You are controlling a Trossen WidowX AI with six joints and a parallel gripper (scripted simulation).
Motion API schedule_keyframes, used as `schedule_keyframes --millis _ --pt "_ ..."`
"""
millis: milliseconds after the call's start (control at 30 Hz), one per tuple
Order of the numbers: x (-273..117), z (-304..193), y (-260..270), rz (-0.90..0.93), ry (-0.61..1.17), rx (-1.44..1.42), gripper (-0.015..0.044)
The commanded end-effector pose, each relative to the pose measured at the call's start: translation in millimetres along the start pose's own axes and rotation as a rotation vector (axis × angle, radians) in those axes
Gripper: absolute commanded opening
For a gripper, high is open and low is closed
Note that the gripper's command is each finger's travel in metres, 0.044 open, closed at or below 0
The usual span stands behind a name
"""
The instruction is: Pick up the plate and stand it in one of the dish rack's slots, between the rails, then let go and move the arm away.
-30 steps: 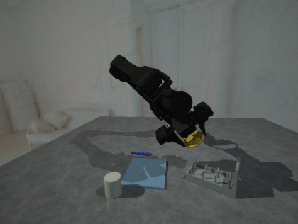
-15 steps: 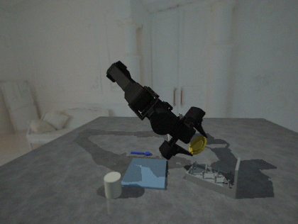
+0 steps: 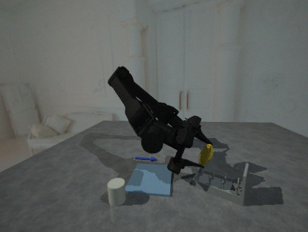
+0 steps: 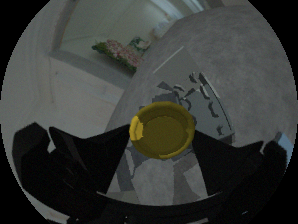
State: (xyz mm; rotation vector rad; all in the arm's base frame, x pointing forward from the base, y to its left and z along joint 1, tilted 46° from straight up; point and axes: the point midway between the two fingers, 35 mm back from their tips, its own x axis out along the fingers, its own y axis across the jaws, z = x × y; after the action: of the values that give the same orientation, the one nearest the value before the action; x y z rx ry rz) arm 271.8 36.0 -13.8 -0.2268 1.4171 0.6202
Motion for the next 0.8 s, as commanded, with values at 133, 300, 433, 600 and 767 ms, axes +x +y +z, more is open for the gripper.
schedule_keyframes --millis 133,300,433,600,767 --pt "-4 0 -7 0.022 -0.155 -0.19 0.0" --pt "-6 -1 -12 0.014 -0.245 -0.306 0.0" --pt "-8 -3 -15 -0.004 -0.317 -0.402 0.0" --pt "-12 -5 -19 -0.041 -0.405 -0.523 0.0" --pt "-17 -8 -22 -0.096 -0.489 -0.646 0.0"
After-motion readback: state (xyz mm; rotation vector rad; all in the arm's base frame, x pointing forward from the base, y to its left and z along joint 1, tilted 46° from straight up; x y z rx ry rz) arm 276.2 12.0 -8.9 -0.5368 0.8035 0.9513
